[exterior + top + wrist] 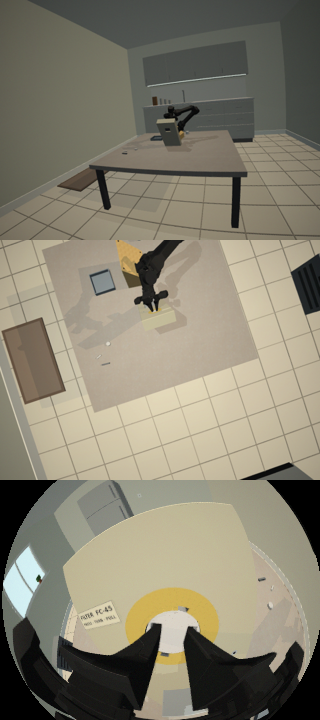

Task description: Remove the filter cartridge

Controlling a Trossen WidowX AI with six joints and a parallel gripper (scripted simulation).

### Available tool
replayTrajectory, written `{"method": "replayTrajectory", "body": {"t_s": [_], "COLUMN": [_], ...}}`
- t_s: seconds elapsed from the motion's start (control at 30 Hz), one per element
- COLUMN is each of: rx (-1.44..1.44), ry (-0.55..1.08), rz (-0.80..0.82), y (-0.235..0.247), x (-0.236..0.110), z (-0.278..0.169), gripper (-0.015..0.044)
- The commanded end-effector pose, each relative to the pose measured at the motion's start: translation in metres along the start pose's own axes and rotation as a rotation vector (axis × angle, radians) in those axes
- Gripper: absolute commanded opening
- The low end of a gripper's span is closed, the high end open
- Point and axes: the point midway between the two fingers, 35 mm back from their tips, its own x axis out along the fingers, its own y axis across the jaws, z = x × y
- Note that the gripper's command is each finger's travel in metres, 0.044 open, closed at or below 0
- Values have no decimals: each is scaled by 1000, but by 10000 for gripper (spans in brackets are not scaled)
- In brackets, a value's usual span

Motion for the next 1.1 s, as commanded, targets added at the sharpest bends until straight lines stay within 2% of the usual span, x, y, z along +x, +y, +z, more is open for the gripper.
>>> {"method": "replayTrajectory", "body": {"t_s": [0.0,1.07], "rx": [-83,-1192], "ry": [1,6], "rz": [-5,-7], "y": [0,0], "x": [3,5], "z": [0,-1], "gripper": [0,0]}}
